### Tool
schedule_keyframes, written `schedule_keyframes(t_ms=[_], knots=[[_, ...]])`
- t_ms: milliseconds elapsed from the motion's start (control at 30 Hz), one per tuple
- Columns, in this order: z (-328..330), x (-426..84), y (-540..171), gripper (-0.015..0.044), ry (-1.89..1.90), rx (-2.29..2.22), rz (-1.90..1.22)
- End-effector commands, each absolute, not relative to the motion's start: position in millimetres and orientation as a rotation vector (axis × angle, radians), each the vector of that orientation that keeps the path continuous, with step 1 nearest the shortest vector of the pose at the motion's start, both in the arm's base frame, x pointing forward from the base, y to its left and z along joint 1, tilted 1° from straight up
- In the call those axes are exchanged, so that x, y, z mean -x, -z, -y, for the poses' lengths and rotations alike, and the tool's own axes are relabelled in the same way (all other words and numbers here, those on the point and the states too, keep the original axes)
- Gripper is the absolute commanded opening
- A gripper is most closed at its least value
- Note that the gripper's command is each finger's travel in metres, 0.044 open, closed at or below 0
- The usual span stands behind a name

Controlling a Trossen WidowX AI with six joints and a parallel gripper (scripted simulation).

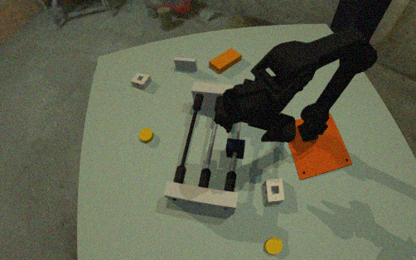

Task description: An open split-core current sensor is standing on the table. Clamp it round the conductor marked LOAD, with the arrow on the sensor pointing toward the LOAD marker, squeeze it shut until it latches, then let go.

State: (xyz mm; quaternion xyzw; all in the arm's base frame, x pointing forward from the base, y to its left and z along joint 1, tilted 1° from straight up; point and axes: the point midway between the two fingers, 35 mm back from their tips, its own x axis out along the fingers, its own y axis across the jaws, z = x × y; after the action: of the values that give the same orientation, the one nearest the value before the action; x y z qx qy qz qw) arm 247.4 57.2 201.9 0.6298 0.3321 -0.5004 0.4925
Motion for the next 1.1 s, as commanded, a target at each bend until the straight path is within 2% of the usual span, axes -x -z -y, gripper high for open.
schedule_keyframes(t_ms=[0, 600, 833, 1067], knots=[[-56.5, -247.3, -202.1, 0.0440, 1.219, -1.528, -0.800], [-56.3, -246.6, -202.2, 0.0440, 1.204, -1.522, -0.813], [-28.9, -213.6, -210.3, 0.0440, 0.793, -1.259, -0.998], [-13.3, -179.3, -210.6, 0.0440, 0.343, -0.876, -0.991]])
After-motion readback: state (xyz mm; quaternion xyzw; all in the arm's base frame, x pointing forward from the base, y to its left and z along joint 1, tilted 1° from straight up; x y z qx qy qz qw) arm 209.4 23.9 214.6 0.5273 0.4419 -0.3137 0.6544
